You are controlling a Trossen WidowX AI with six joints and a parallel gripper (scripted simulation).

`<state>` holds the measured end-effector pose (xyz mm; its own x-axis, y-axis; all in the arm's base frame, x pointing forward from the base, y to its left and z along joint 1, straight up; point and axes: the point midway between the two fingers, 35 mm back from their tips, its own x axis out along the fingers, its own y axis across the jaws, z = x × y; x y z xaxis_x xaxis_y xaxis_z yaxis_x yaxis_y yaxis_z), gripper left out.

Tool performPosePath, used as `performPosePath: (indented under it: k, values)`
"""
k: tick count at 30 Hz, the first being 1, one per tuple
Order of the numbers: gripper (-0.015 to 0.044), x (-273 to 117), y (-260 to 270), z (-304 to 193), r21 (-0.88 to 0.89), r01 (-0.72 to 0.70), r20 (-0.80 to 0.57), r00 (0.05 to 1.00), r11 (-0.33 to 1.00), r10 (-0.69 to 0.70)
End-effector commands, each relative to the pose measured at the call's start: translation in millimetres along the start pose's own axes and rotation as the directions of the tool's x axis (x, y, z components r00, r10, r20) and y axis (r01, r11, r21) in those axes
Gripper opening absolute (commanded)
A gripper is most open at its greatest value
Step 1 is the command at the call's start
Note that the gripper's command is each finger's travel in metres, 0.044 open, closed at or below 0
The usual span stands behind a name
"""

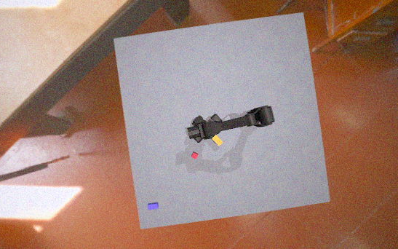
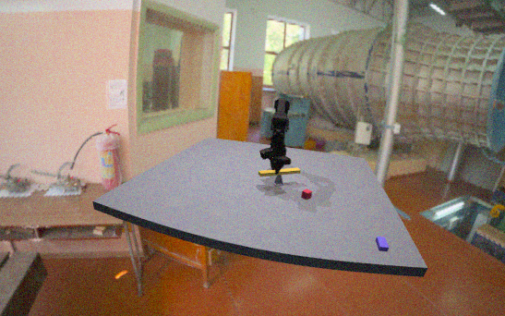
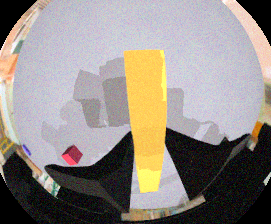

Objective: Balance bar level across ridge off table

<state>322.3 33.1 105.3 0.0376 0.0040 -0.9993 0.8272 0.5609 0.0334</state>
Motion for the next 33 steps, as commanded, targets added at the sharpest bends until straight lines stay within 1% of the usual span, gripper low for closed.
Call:
performPosePath:
  k: [1, 7, 8, 33]
  values:
    - [0.0, 0.2, 0.0, 0.0, 0.0, 0.001, -0.001, 1.0, 1.0, -0.001]
    - [0.0157, 0.2, 0.0, 0.0, 0.0, 0.001, -0.001, 1.0, 1.0, -0.001]
    - [0.0167, 0.2, 0.0, 0.0, 0.0, 0.001, -0.001, 1.0, 1.0, -0.001]
    - [0.017, 0.2, 0.0, 0.0, 0.0, 0.001, -0.001, 1.0, 1.0, -0.001]
